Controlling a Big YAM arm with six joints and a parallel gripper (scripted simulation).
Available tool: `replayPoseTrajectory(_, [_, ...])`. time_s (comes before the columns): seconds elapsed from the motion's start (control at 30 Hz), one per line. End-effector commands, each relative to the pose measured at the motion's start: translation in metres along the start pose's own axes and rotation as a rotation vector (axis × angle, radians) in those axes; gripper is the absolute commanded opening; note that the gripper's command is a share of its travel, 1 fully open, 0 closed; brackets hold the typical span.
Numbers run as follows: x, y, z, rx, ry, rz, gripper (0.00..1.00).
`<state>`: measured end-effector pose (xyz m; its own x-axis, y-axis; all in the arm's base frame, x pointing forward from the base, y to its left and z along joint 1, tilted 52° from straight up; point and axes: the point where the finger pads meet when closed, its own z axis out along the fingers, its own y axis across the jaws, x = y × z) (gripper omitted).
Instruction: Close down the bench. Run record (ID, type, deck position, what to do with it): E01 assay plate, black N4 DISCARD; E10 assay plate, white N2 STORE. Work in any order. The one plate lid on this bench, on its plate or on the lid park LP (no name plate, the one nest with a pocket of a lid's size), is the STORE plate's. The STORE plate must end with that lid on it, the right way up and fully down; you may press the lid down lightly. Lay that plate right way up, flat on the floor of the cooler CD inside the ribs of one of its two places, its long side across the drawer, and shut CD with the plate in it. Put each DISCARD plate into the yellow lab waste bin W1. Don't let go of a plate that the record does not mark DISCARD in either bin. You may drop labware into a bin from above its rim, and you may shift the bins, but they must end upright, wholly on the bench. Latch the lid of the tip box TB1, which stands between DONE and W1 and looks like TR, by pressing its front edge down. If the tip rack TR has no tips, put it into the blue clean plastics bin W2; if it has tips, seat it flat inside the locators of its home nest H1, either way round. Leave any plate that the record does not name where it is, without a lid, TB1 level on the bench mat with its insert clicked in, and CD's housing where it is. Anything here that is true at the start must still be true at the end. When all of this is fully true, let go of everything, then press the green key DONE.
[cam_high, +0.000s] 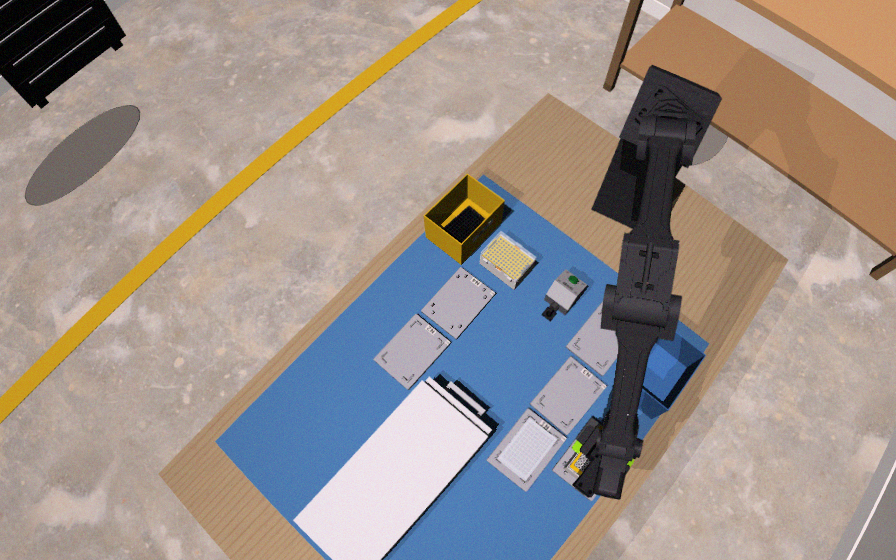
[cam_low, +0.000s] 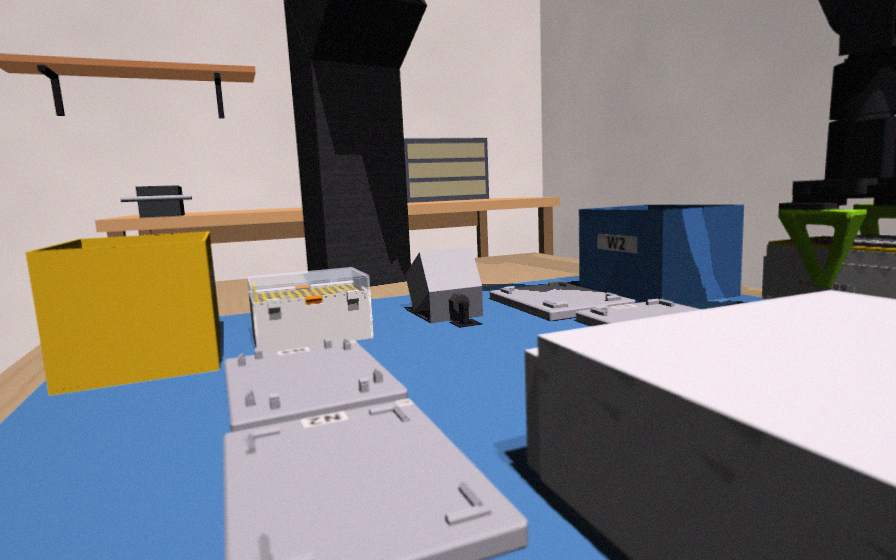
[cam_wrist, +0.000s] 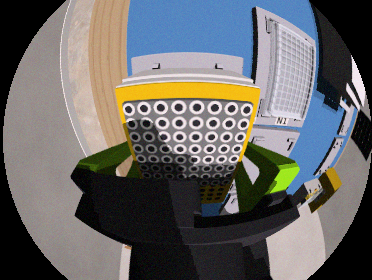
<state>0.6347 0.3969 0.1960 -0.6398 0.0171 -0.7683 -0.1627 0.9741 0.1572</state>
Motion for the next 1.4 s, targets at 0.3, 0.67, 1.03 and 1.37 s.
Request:
replayPoseTrajectory(0.3, [-0.016,0.008,-0.012,-0.019,-0.034,0.004,0.00])
replayPoseTrajectory(0.67, [-0.015,0.008,-0.012,-0.019,-0.034,0.004,0.00])
replayPoseTrajectory(1.03, [-0.019,0.017,-0.018,-0.035,-0.051,-0.001,0.00])
replayPoseTrajectory(1.37, [-0.028,0.016,-0.020,-0.037,-0.062,0.003,0.00])
